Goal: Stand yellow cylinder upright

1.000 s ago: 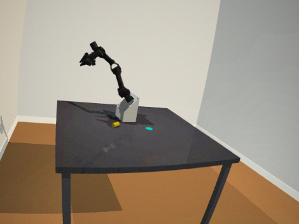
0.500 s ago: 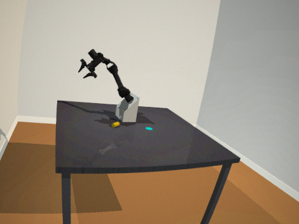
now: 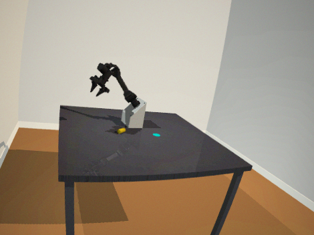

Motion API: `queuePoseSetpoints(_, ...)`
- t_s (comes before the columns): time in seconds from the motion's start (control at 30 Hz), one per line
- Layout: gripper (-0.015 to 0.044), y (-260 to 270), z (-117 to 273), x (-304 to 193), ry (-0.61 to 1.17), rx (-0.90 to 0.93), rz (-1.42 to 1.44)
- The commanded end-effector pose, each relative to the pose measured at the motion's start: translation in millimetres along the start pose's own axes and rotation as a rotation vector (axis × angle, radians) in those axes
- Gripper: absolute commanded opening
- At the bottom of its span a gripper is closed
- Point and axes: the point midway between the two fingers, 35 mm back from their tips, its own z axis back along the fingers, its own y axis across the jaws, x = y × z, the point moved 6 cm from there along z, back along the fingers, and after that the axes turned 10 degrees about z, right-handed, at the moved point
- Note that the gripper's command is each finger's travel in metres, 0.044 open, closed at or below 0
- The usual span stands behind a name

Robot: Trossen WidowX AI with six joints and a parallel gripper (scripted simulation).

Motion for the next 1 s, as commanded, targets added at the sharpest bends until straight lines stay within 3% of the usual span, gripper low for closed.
queuePoseSetpoints(0.0, 0.0309, -15, -13, -37, 0.070, -0.053, 0.269)
queuePoseSetpoints(0.8, 0.0309, -145, -37, -170, 0.556, -0.212, 1.650)
queuePoseSetpoints(0.97, 0.0309, -154, -36, -174, 0.594, -0.216, 1.731)
